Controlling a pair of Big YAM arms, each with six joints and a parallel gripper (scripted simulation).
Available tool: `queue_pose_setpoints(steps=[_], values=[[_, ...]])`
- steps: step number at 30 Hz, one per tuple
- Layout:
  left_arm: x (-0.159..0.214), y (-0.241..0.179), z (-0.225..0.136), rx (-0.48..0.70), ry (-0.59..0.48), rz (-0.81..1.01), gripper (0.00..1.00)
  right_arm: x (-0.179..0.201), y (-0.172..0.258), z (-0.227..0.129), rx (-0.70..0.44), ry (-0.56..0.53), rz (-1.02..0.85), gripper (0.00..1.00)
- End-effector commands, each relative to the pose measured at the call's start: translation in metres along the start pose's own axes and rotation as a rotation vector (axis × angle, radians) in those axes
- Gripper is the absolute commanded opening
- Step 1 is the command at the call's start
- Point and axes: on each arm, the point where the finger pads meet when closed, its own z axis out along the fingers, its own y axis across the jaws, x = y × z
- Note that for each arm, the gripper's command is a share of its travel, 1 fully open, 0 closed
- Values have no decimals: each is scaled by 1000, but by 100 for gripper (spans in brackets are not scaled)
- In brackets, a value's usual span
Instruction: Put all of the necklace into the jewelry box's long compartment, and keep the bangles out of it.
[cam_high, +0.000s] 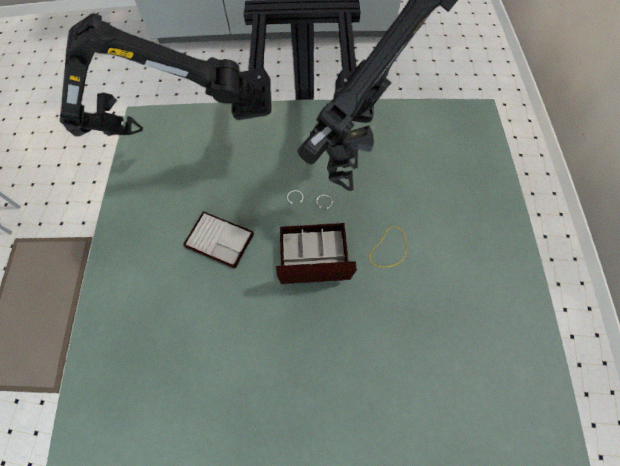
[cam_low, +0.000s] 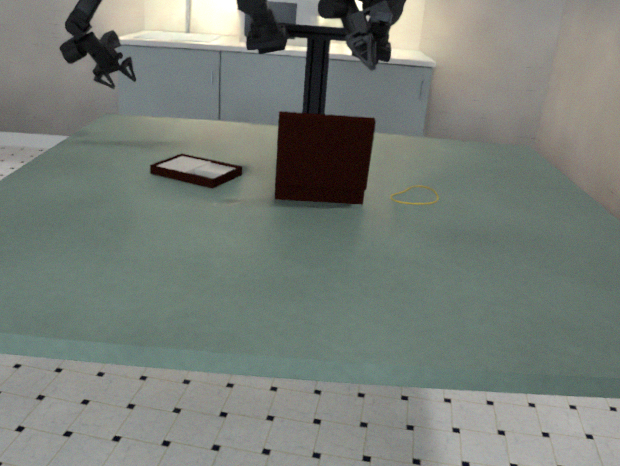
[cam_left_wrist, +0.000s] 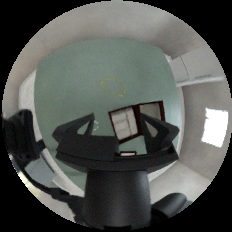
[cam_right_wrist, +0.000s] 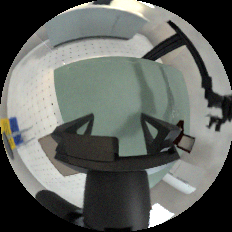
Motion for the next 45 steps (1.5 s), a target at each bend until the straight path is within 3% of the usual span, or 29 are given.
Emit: queue_pose_setpoints(steps=[1,18,22,31,35,45], values=[[1,-5,-2,10,4,-9,100,-3,4,-8,-14,2,9,100],[1,-5,-2,10,4,-9,100,-3,4,-8,-14,2,9,100],[0,-1,8,-6,-3,48,100,-12,7,-18,-51,28,-65,100],[-3,-13,53,-30,-16,85,100,94,-15,-31,-222,29,-452,100],[-4,-24,63,-26,-18,78,100,113,-22,-32,-253,23,-525,100],[-10,-42,133,-69,-44,100,100,226,-85,-36,-446,-23,-974,100]])
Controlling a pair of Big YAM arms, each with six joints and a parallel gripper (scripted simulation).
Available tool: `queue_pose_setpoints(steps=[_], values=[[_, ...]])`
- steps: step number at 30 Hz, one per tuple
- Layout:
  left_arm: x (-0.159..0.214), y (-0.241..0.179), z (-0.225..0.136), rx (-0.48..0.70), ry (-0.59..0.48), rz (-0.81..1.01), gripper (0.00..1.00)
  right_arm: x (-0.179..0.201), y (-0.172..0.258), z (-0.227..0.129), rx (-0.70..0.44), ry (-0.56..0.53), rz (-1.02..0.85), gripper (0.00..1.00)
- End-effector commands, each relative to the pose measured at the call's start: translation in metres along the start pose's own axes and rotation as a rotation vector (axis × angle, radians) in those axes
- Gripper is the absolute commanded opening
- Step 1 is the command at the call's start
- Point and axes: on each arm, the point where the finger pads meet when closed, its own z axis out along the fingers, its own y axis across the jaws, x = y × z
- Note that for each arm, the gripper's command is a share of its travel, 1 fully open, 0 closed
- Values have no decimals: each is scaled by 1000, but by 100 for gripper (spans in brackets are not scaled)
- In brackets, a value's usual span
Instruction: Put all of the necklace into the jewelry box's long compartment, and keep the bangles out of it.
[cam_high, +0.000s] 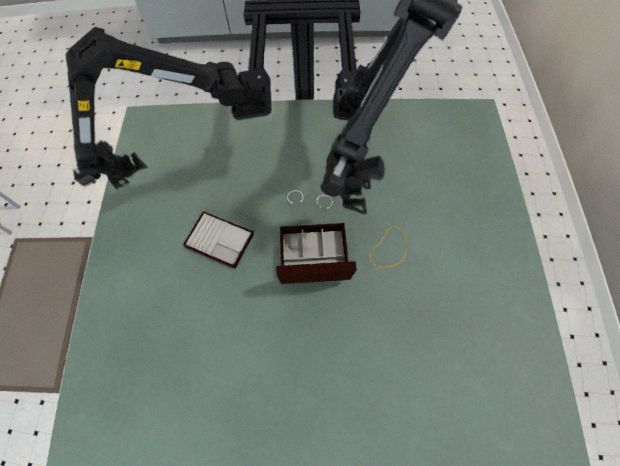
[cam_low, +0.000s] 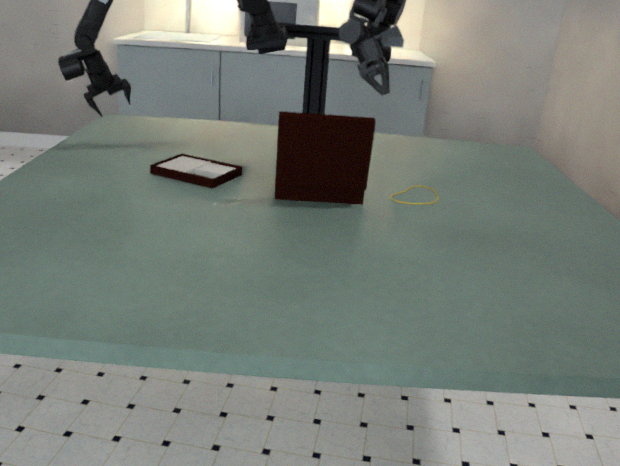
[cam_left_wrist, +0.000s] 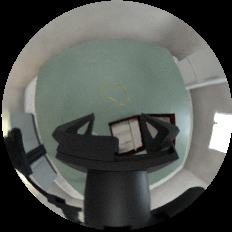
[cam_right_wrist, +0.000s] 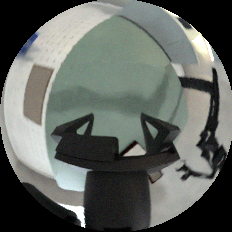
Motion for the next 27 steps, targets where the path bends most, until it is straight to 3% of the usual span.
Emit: queue_pose_setpoints(steps=[1,4,6,17,21,23,27], values=[[1,-31,52,24,-2,55,100,67,20,-21,-146,-28,-297,100],[0,-39,79,8,-11,68,100,103,21,-24,-196,-40,-421,100],[0,-39,79,8,-11,68,100,103,21,-24,-196,-40,-421,100],[-5,-69,187,-63,-44,95,100,238,0,-40,-390,-94,-900,100],[-6,-76,207,-71,-50,136,100,279,-15,-46,-457,-115,-1056,100],[-6,-76,207,-71,-50,136,100,279,-15,-46,-457,-115,-1056,100],[-6,-78,220,-48,-47,310,100,318,-34,-52,-526,-136,-1208,100]])
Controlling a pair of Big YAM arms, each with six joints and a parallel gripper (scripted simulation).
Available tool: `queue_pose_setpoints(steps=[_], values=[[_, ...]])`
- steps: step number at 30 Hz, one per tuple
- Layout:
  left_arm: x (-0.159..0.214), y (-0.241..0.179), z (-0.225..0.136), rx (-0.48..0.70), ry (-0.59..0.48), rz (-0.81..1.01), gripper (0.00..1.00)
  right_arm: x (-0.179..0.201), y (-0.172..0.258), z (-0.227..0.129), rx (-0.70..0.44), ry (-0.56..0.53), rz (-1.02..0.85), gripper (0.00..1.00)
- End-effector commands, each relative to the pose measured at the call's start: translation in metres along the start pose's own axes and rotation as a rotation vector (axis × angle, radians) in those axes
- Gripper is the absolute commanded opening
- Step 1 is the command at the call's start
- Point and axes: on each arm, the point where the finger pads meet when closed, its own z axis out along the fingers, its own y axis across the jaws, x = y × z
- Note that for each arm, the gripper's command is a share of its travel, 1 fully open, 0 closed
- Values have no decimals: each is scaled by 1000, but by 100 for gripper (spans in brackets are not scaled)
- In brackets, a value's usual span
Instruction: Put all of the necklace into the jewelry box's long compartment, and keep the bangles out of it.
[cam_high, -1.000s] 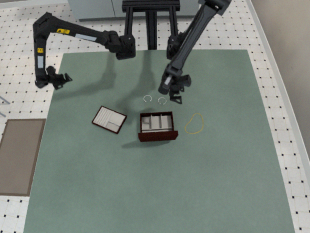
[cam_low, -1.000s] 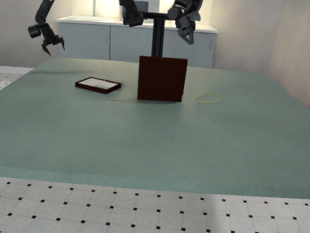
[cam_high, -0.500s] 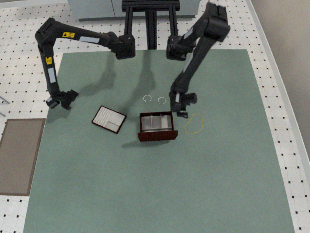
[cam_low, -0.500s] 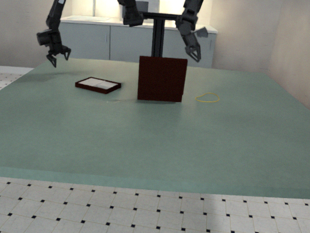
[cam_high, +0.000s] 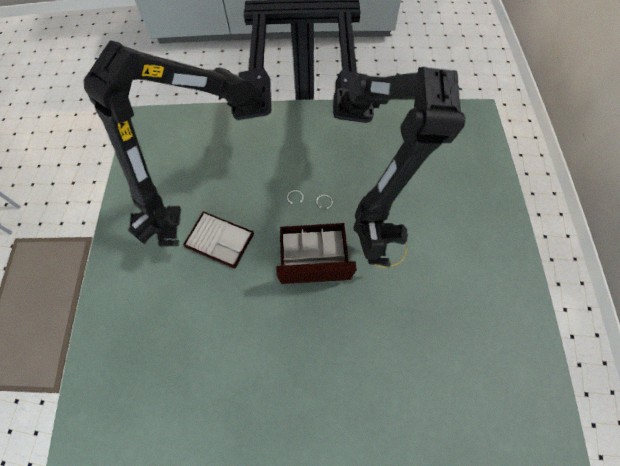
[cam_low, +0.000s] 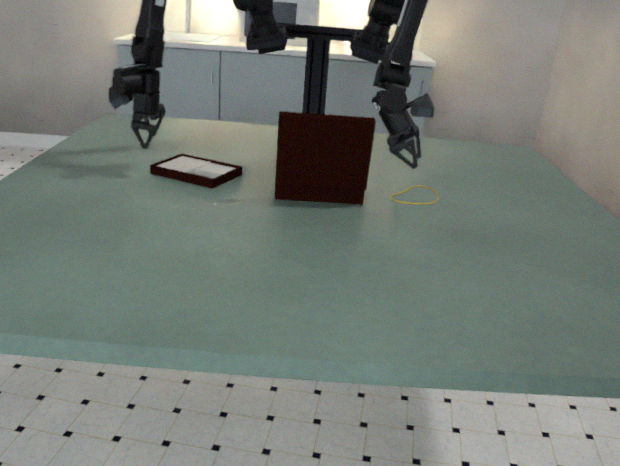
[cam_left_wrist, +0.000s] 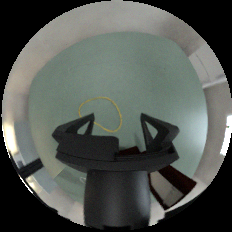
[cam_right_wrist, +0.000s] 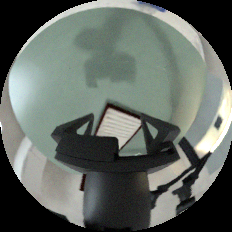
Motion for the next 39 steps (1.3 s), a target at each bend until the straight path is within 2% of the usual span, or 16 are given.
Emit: queue_pose_setpoints(steps=[1,2,8,9,11,13,28,31,39], values=[[0,-7,21,56,-17,246,100,28,39,-21,-119,-66,-229,100],[2,-4,22,62,-13,291,100,38,45,-24,-137,-72,-271,100],[9,5,26,122,3,506,32,97,76,-41,-240,-111,-492,100],[10,5,27,132,5,537,25,105,79,-44,-255,-117,-523,100],[11,5,29,152,8,600,25,122,85,-48,-282,-127,-583,100],[11,5,29,152,8,600,25,122,85,-48,-282,-127,-583,100],[17,0,44,324,27,1121,25,253,105,-93,-518,-214,-1021,100],[16,-3,45,334,22,1159,25,260,105,-96,-531,-220,-1046,100],[14,-11,52,439,23,1453,25,333,106,-138,-691,-299,-1261,100]])
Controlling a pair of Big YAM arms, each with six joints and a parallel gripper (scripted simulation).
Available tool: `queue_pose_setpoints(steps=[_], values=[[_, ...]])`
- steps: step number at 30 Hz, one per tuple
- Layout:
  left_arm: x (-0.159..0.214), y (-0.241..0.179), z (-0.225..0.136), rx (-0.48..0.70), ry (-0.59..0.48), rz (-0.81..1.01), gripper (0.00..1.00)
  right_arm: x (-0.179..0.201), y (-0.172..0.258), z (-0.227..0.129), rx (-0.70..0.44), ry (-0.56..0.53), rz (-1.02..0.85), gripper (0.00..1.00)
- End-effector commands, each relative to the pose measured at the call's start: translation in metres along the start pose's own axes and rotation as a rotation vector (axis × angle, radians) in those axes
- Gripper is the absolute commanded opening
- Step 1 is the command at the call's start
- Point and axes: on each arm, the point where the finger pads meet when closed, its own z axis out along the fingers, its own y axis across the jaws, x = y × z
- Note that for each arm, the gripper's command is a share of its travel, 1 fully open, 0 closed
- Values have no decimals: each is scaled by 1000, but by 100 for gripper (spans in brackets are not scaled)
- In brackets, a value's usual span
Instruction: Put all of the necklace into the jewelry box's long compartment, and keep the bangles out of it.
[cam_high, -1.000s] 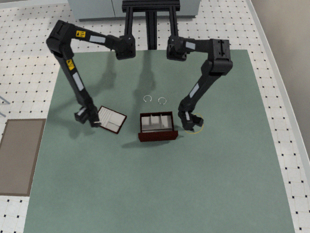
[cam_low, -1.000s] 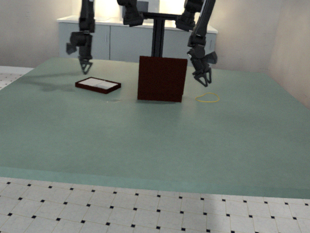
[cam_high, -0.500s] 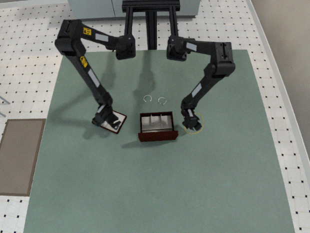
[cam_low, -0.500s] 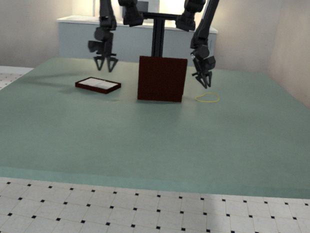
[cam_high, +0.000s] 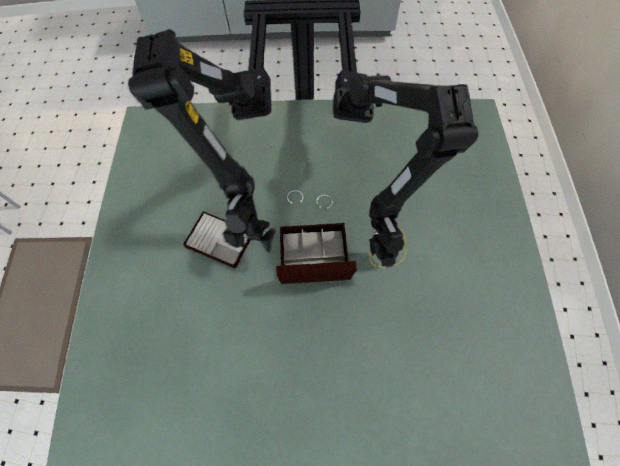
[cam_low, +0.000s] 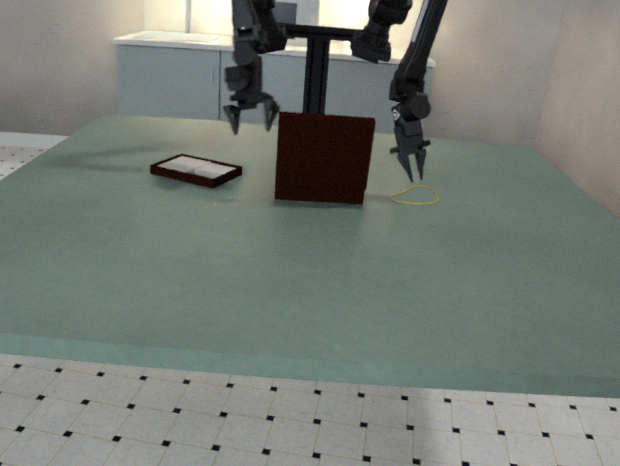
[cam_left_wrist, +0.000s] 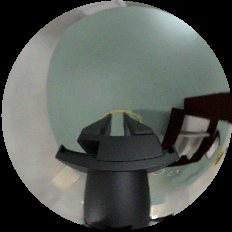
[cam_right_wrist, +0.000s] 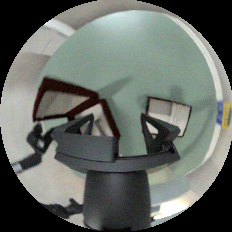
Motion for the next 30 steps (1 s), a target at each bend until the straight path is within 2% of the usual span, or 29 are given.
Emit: queue_pose_setpoints(steps=[1,6,9,18,23,25,30], values=[[0,8,9,60,-7,298,25,-3,61,-25,-108,-103,-191,100],[1,7,13,113,-1,455,25,8,101,-44,-179,-155,-304,100],[3,6,14,122,2,494,25,12,107,-46,-190,-162,-327,100],[0,7,22,227,5,823,25,40,178,-96,-333,-292,-566,100],[9,1,28,294,20,990,25,59,205,-121,-397,-355,-679,100],[9,1,28,294,20,990,25,59,205,-121,-397,-355,-679,100],[13,-2,34,366,27,1201,25,87,229,-149,-472,-416,-779,100]])
